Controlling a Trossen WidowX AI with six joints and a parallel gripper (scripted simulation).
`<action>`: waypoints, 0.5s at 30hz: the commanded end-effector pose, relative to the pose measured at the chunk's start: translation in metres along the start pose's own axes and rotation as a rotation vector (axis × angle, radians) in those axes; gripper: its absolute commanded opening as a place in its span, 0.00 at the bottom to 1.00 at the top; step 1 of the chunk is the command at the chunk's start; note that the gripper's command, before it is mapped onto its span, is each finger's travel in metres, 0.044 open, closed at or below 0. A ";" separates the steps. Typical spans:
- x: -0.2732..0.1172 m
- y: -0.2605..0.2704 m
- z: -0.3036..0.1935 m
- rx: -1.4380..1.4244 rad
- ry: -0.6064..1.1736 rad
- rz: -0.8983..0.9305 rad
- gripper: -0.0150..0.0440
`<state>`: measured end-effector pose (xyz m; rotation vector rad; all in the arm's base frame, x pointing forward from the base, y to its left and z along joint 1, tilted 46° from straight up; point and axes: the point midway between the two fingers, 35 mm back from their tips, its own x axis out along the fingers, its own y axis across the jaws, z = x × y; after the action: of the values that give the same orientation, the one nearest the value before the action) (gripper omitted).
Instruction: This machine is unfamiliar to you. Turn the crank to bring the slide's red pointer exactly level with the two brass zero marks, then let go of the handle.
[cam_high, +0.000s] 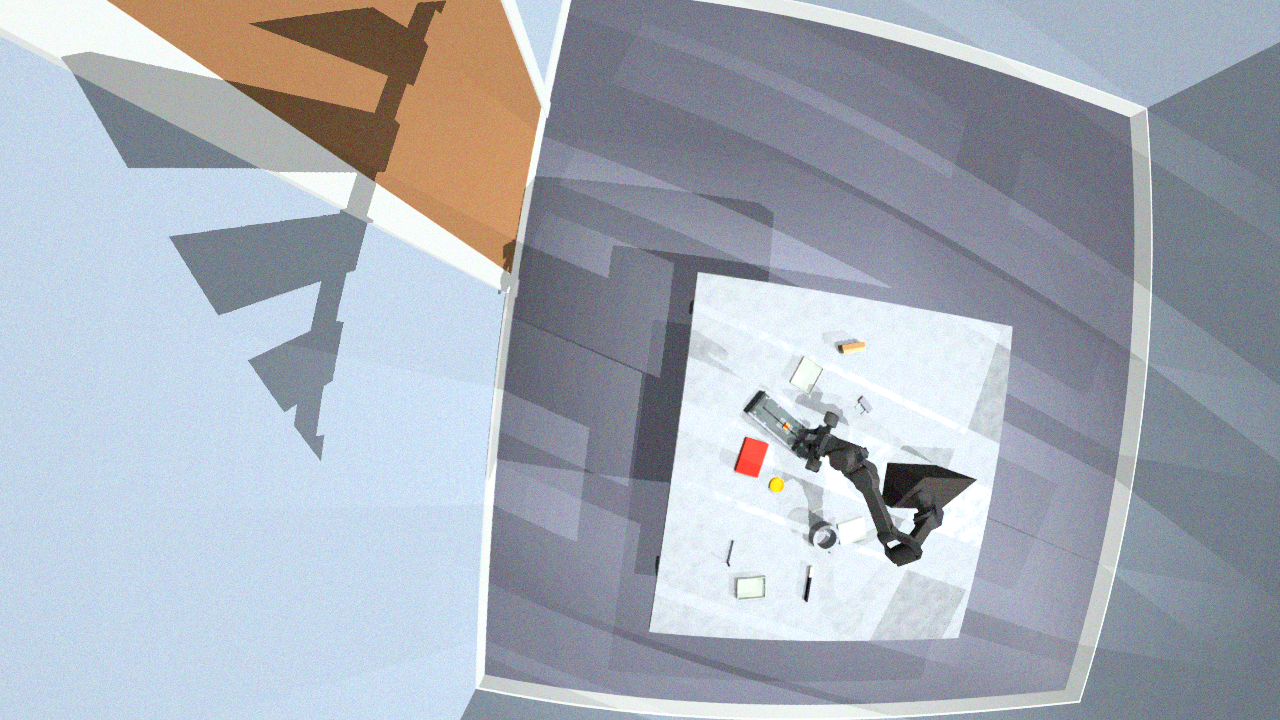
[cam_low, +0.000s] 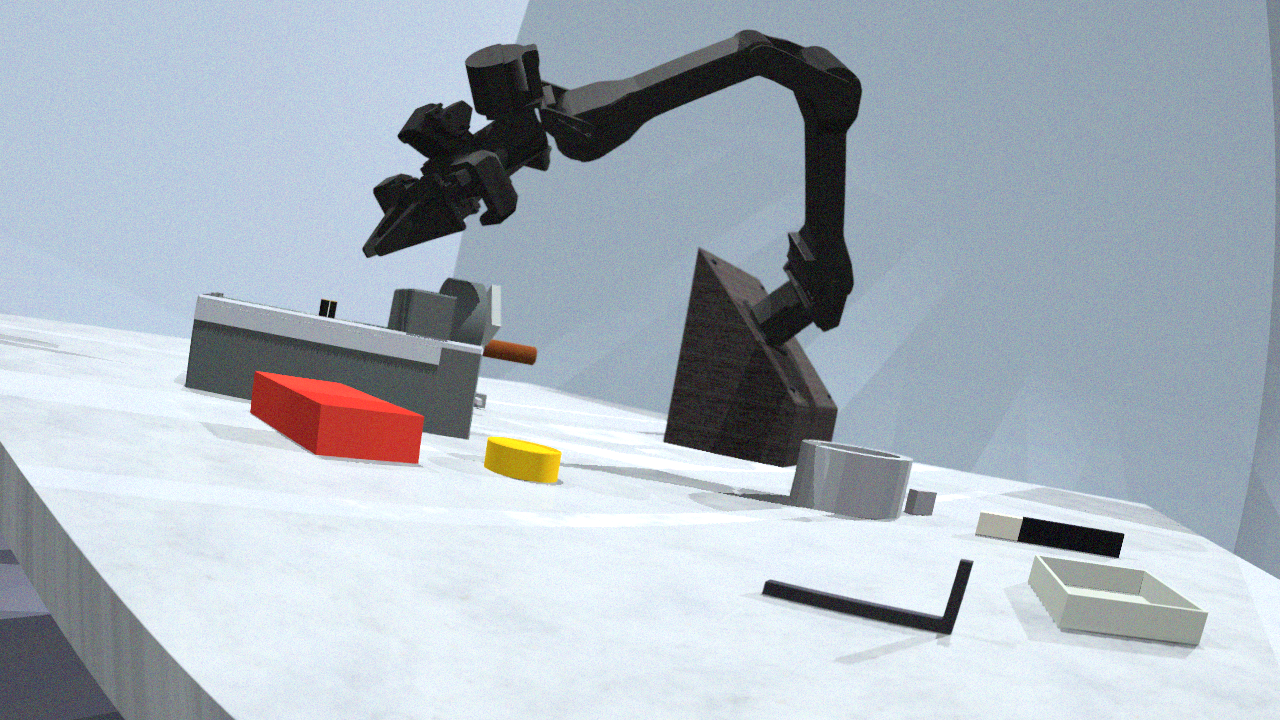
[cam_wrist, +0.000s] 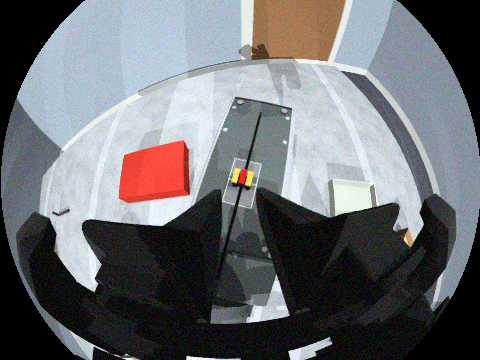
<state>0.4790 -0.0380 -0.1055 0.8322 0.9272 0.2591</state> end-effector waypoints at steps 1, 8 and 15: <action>0.000 0.000 0.000 0.000 0.000 0.000 0.29; 0.000 0.000 0.000 0.000 0.000 0.000 0.25; 0.000 0.000 0.000 0.000 0.000 0.001 0.25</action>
<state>0.4790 -0.0379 -0.1055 0.8326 0.9271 0.2597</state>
